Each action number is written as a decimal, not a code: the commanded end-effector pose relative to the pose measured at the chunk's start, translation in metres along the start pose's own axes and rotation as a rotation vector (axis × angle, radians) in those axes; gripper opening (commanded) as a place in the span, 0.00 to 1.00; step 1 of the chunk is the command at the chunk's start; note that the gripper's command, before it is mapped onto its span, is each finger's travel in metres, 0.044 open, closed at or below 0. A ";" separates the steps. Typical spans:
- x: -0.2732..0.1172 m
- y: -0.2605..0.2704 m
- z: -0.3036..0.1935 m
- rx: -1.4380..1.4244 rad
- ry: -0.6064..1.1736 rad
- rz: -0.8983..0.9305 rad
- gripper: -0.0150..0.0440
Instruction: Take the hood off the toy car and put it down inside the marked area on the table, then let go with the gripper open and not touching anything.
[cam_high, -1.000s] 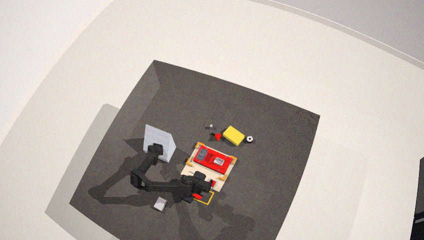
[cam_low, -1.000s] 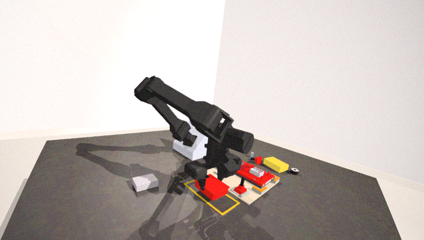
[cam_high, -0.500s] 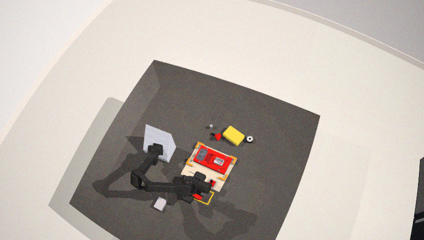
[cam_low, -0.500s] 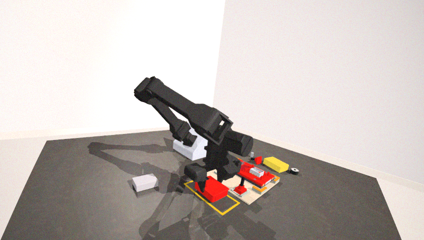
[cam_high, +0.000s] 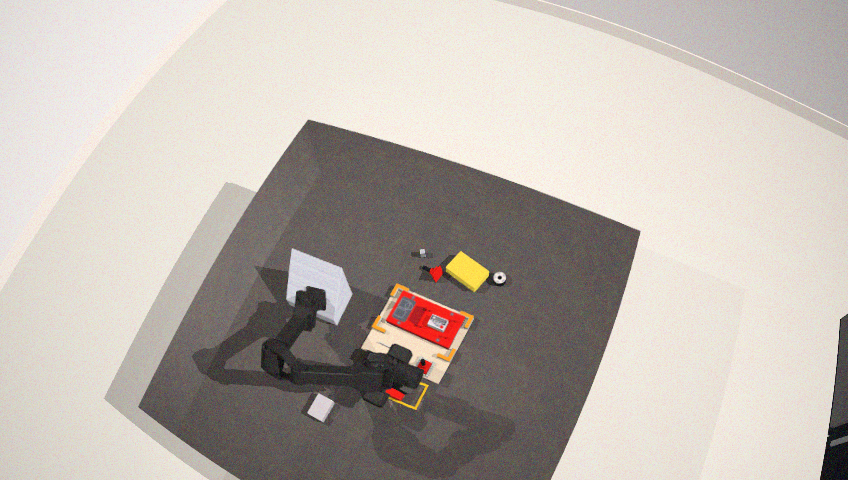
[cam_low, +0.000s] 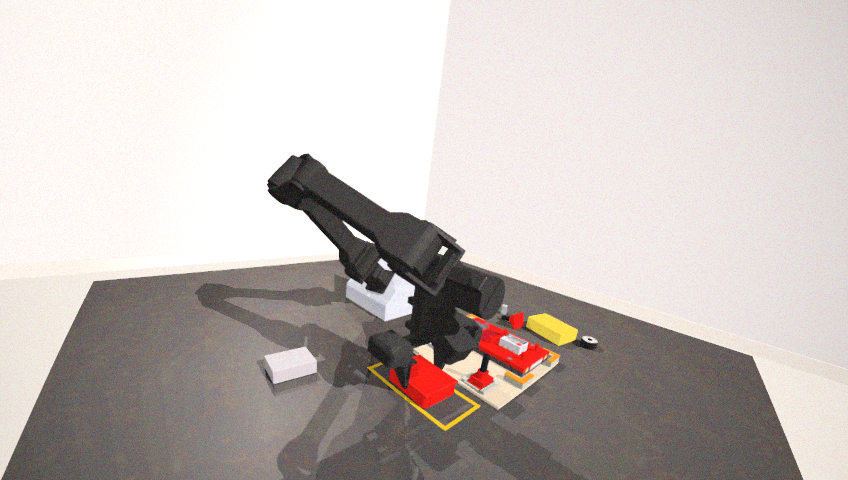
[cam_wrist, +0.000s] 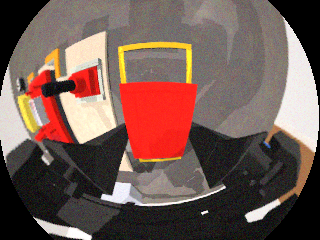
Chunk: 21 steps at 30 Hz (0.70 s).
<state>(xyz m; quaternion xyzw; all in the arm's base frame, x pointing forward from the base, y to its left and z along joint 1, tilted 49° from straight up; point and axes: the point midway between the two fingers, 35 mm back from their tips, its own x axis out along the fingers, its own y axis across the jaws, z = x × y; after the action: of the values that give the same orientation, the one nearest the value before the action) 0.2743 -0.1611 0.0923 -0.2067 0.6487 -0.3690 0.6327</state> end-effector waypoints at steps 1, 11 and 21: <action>0.002 -0.001 0.000 -0.003 -0.001 -0.005 0.25; 0.000 0.000 0.000 0.000 0.000 0.000 0.70; -0.017 0.001 0.002 0.000 -0.001 0.002 1.00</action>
<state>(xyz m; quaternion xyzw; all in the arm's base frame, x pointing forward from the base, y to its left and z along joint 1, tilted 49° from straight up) 0.2727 -0.1573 0.0955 -0.2056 0.6528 -0.3698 0.6284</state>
